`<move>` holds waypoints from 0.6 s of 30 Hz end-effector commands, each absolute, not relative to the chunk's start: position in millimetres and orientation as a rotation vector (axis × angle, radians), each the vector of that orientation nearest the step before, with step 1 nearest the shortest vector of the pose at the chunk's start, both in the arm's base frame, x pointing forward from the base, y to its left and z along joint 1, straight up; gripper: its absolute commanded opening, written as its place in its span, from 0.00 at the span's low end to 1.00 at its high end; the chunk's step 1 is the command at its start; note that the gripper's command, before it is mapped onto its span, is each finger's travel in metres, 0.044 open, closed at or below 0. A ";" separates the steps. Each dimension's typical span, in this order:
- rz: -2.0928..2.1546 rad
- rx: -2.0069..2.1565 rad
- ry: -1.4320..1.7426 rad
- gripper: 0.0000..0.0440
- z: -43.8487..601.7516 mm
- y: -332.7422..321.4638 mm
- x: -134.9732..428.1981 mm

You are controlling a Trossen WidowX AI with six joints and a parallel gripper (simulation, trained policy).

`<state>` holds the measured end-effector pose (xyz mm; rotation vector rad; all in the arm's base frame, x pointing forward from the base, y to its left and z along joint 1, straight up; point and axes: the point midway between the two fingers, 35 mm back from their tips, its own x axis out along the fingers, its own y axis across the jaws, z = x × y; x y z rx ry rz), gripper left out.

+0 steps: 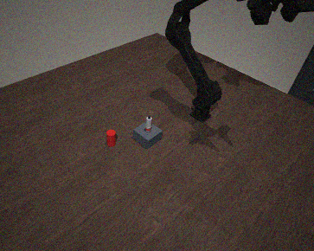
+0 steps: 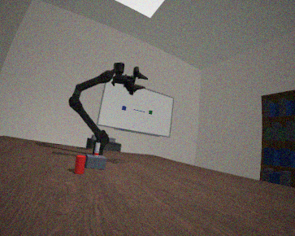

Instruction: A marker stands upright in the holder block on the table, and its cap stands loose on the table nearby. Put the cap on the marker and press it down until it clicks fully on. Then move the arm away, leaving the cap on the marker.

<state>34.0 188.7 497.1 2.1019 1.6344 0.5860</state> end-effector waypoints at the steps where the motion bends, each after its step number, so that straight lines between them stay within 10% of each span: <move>1: 0.555 2.089 1.634 0.75 494.2 191.3 35.3; 18: 0.368 2.009 1.597 0.75 463.6 202.1 46.4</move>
